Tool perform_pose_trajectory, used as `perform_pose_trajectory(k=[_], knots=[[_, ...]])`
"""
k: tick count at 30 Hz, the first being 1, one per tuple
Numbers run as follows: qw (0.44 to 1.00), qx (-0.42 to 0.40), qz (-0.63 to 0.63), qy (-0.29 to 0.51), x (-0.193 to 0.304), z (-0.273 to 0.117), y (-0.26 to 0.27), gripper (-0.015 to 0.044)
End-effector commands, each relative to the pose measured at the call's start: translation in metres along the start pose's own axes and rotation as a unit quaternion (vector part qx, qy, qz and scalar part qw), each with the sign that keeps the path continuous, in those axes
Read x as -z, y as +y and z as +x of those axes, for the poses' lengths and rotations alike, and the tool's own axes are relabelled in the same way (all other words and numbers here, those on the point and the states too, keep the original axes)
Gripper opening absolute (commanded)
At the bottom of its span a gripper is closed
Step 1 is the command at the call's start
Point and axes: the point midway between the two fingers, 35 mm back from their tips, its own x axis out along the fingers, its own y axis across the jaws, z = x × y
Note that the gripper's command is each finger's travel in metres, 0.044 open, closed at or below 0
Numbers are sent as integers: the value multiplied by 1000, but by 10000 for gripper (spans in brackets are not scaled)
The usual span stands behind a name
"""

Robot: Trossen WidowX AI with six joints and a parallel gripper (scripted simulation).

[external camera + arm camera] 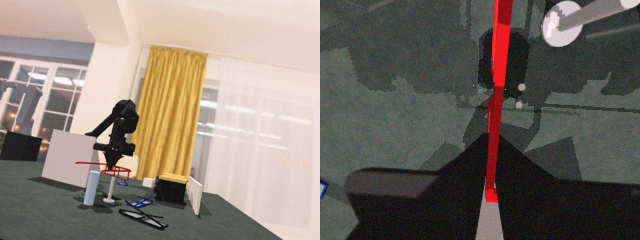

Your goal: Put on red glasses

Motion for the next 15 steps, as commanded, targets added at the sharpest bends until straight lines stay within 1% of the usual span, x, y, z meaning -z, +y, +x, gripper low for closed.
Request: perform_pose_trajectory(k=[1,4,5,7,15], knots=[[1000,4,-4,-4,-2,-24,1,0],[1000,4,-4,-4,-2,-25,1,0],[1000,2,-5,-7,-3,-19,0,7],[1000,2,-22,-7,-2,-20,3,0],[985,5,-175,-7,3,-24,31,0]])
